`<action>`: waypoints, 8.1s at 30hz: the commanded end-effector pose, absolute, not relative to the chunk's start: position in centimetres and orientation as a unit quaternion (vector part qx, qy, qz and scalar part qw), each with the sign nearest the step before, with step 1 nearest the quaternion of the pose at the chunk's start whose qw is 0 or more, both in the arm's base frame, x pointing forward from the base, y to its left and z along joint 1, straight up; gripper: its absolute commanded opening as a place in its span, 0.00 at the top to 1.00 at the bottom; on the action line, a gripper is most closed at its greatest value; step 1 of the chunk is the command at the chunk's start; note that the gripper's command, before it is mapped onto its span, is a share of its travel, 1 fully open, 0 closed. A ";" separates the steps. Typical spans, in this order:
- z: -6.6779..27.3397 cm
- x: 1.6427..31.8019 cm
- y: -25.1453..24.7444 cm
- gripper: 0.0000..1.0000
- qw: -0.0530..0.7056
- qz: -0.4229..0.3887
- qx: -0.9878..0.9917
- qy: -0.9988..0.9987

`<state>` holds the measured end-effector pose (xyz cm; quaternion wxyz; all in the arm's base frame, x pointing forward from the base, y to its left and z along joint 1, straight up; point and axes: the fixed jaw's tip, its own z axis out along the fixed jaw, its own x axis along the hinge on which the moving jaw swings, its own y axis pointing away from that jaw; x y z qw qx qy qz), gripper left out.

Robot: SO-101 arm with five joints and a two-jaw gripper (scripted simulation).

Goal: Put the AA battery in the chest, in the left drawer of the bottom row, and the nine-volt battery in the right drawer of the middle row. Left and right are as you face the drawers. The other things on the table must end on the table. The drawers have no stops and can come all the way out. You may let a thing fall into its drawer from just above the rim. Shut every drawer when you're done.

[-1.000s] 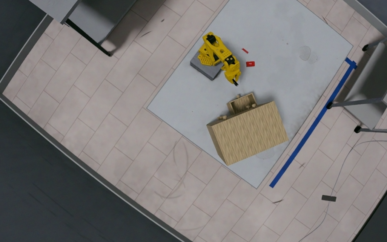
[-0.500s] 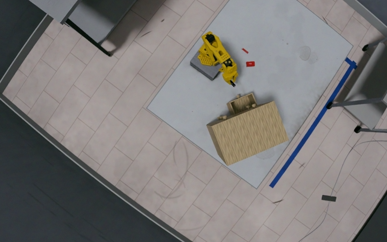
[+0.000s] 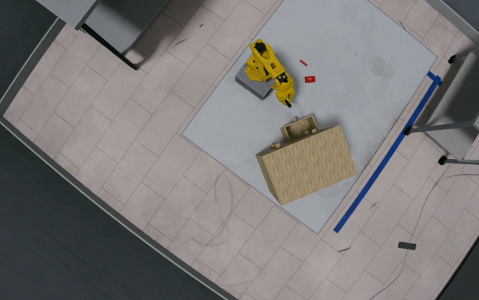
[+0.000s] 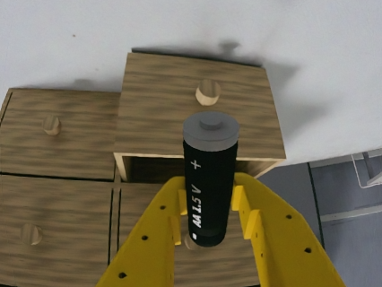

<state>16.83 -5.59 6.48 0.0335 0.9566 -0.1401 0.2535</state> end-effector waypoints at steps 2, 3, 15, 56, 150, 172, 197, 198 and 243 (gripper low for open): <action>6.4 17.1 -5.8 1.00 0.036 0.255 0.956 -0.138; 6.4 17.3 -5.8 1.00 0.036 0.255 0.956 -0.138; 6.3 19.1 -6.4 1.00 0.036 0.255 0.956 -0.138; 6.4 21.6 -7.2 1.00 0.036 0.255 0.956 -0.139; 5.4 28.8 -9.2 1.00 0.036 0.255 0.956 -0.138; 5.5 28.9 -9.3 1.00 0.036 0.255 0.956 -0.138; 3.7 28.9 -9.3 1.00 0.036 0.255 0.956 -0.138; 3.7 28.9 -9.3 1.00 0.036 0.255 0.956 -0.138; 1.8 28.7 -9.2 1.00 0.036 0.255 0.956 -0.138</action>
